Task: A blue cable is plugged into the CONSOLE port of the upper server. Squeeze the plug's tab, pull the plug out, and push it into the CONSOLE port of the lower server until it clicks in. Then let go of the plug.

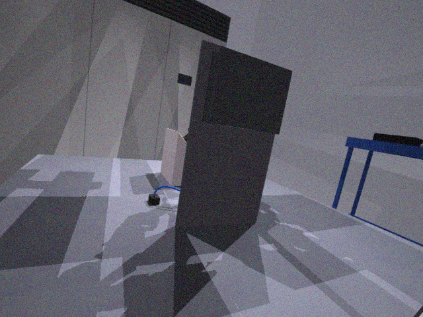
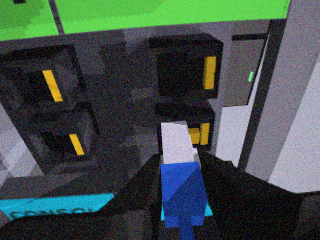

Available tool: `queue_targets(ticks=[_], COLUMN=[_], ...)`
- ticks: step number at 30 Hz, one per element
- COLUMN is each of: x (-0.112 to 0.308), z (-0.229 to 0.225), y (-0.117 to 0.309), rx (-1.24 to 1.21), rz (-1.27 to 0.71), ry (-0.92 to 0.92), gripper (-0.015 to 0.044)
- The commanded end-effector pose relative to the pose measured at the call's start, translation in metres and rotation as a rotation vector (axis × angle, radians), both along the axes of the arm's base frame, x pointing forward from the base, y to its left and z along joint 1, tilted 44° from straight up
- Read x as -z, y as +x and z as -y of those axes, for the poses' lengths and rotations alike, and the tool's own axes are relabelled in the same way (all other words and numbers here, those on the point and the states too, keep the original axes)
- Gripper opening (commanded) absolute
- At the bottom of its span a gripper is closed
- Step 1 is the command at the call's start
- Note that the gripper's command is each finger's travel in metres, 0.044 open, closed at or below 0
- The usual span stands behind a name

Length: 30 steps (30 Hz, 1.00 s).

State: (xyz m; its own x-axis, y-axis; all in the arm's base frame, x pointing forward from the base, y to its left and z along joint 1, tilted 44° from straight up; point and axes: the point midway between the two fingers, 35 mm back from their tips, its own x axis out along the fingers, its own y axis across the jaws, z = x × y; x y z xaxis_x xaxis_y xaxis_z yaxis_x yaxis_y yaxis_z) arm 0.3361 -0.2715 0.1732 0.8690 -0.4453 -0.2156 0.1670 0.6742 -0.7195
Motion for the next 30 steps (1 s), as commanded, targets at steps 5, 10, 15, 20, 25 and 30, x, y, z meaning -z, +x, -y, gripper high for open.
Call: queue_targets(ticks=[5,10,15,20,25,30], x=[0.0,0.0,0.0,0.0,0.0,0.0], z=[-0.002,-0.003,-0.003,-0.004,-0.005,-0.006], y=[-0.006,-0.008,-0.011,-0.014,-0.017,-0.019], rx=[-0.002,-0.002,-0.002,-0.002,-0.002,-0.002], rz=[-0.001,-0.001,-0.001,-0.001,-0.002,-0.002], ry=[0.0,0.0,0.0,0.001,0.001,0.001], gripper=[0.0,0.0,0.0,0.0,0.0,0.0])
